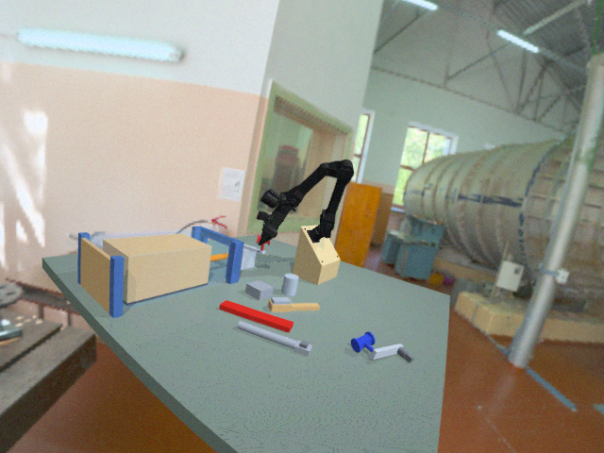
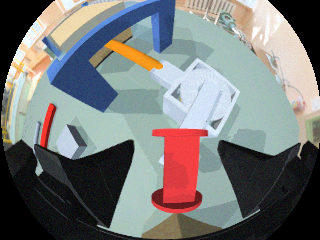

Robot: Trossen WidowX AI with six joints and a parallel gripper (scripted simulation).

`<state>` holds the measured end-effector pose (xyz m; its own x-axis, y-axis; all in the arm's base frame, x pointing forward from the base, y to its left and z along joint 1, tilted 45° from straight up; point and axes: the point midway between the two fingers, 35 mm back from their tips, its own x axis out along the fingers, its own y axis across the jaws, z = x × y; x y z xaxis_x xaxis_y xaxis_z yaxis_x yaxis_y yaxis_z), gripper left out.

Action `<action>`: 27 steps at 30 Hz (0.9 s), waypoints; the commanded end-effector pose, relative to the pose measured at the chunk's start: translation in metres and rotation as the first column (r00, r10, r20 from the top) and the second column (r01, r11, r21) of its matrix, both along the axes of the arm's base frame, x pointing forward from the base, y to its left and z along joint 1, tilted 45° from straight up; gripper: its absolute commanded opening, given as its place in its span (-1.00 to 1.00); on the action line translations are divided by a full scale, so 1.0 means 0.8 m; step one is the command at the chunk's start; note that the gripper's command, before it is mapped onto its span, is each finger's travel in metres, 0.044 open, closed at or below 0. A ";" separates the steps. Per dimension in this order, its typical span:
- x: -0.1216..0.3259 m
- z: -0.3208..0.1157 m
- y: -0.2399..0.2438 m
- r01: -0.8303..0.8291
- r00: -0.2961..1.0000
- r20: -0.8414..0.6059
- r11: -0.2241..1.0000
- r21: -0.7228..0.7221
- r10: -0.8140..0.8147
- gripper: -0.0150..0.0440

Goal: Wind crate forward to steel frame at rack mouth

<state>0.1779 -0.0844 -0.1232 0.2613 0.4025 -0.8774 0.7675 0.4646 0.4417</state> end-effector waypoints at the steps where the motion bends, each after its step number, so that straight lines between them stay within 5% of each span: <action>1: 0.000 0.000 -0.001 0.000 1.000 0.001 1.000 0.000 0.000 0.47; 12: 0.000 0.000 -0.001 0.000 1.000 0.001 1.000 0.000 0.000 -0.49; 27: -0.001 -0.002 0.004 0.002 1.000 0.001 1.000 0.004 -0.002 -0.49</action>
